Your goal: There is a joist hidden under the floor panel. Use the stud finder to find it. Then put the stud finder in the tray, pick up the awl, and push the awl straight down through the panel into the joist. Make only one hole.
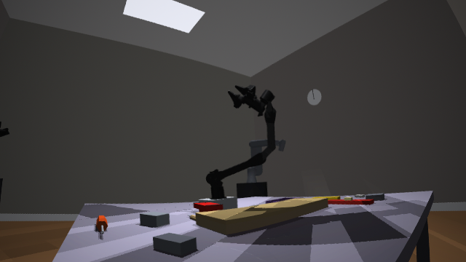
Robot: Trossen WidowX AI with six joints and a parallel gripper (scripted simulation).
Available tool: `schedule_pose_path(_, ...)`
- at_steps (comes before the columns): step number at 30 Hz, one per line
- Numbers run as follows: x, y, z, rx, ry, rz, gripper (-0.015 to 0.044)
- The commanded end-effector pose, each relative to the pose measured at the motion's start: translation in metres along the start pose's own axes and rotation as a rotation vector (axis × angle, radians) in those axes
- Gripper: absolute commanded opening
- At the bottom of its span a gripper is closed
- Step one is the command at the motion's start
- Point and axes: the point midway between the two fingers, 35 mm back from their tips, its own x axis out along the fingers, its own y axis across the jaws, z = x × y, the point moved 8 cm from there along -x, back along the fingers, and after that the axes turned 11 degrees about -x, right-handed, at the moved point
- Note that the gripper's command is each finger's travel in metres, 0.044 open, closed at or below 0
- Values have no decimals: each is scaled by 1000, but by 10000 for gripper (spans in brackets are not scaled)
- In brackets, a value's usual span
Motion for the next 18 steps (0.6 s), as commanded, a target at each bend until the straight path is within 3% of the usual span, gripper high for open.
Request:
schedule_pose_path(1, 2, 0, -1, 4, 0, 8, 426)
schedule_pose_path(9, 98, 42, -45, 157, -13, 339, 440)
schedule_pose_path(18, 190, 151, -54, 268, -56, 816, 440)
